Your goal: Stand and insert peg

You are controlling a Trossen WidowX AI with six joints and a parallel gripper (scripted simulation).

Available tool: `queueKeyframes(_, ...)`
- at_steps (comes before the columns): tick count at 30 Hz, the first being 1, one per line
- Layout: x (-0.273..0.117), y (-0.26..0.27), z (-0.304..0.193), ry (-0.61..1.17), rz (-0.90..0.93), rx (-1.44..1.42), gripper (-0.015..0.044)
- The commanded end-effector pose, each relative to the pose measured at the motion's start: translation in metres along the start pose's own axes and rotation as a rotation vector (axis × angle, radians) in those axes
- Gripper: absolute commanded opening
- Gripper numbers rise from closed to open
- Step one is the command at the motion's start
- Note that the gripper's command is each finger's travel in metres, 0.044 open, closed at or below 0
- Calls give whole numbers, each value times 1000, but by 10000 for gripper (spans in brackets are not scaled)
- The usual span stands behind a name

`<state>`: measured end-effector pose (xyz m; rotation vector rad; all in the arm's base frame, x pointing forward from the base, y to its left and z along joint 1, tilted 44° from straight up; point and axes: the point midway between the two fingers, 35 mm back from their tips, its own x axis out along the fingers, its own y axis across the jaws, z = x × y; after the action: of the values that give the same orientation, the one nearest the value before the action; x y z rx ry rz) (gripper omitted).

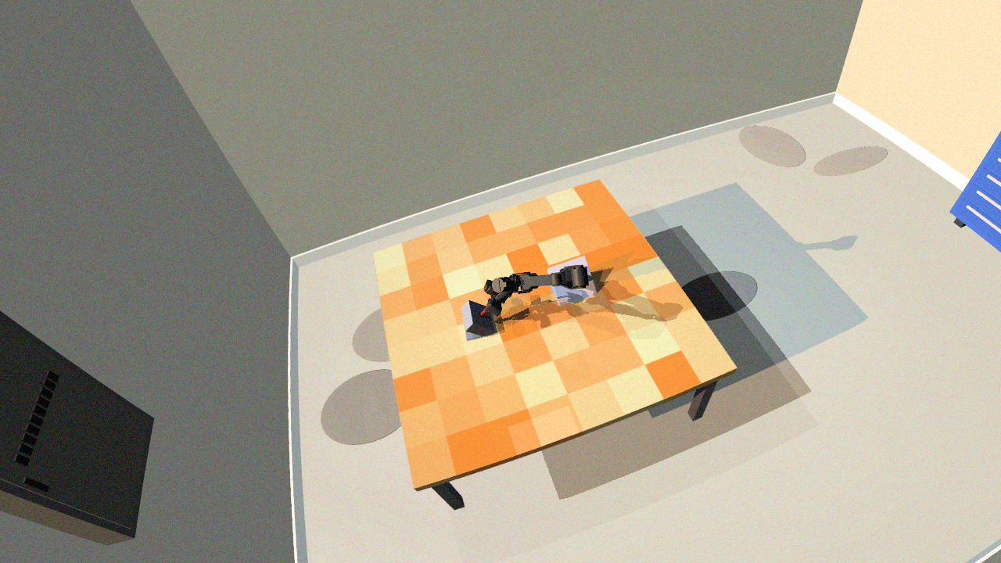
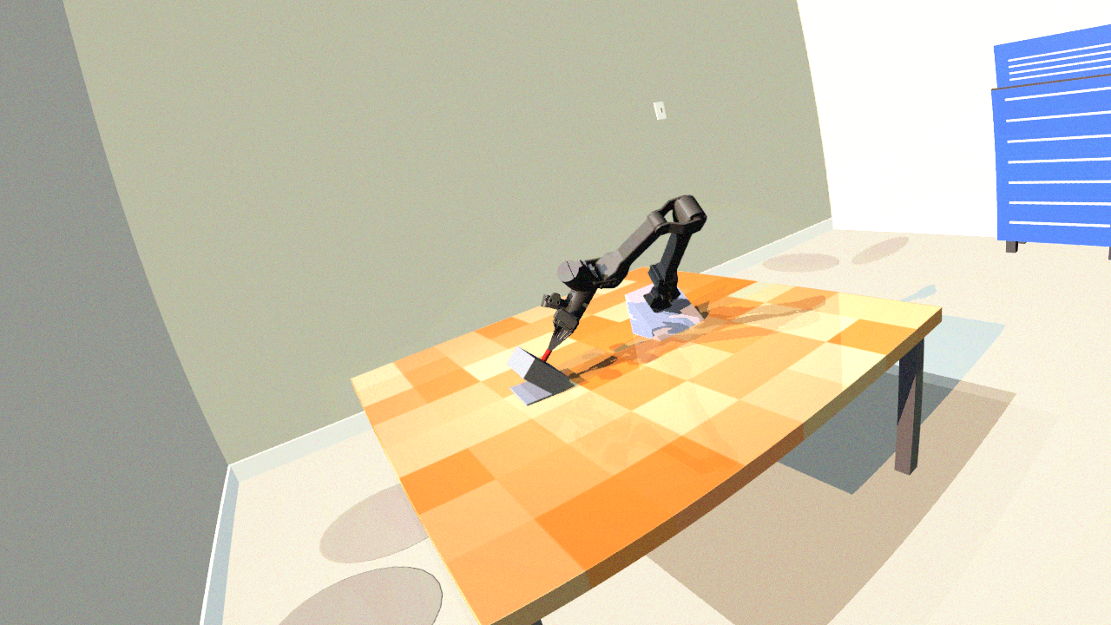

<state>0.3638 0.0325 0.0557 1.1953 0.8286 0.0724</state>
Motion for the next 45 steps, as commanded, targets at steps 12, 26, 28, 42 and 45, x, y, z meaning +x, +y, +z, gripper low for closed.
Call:
queueKeyframes(12,11,-1,1,-3,-3,4,0)
queueKeyframes(26,17,-1,1,-3,-3,4,0)
queueKeyframes(28,17,-1,1,-3,-3,4,0)
queueKeyframes(42,16,0,0,1,0,1,157)
queueKeyframes(45,16,0,0,1,0,1,236)
